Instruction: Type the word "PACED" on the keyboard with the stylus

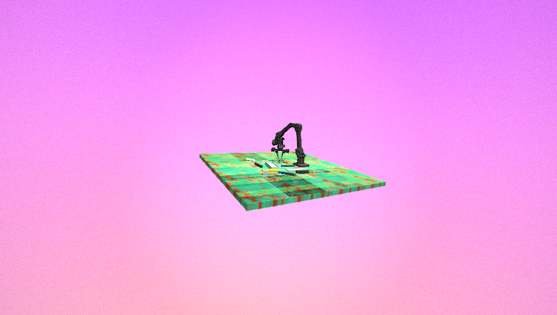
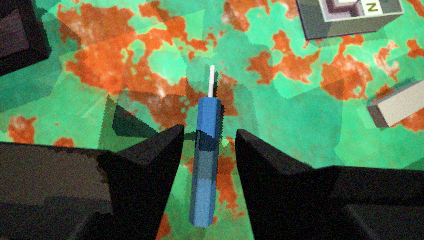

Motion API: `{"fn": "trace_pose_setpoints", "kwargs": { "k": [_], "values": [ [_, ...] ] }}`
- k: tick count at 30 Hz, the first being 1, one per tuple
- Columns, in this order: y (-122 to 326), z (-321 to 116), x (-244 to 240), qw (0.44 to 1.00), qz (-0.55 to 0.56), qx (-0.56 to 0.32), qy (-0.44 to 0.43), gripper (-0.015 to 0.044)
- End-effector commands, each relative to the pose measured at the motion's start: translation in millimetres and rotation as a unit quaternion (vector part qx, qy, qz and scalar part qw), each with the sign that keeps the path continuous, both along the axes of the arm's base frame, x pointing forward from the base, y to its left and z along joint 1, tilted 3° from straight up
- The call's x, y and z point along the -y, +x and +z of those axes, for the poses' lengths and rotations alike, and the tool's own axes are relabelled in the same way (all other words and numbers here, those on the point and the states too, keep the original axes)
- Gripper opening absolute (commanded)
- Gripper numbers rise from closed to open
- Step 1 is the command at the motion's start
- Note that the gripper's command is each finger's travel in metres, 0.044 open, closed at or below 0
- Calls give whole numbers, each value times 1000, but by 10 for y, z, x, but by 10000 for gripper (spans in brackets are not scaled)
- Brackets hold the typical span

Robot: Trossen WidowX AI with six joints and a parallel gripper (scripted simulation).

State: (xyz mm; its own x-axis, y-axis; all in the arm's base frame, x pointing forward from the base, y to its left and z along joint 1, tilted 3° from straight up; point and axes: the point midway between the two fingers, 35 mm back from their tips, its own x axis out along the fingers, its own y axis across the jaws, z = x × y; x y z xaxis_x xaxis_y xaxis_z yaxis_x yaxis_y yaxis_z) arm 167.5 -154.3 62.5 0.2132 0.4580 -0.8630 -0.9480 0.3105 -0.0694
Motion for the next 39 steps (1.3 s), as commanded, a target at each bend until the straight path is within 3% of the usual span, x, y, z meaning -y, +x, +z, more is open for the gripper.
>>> {"fn": "trace_pose_setpoints", "kwargs": {
  "k": [1, 39],
  "values": [
    [0, -41, -17, 1000, -1, 0, 5, 150],
    [22, -328, -12, 1000, -1, 0, 5, 150]
  ]
}}
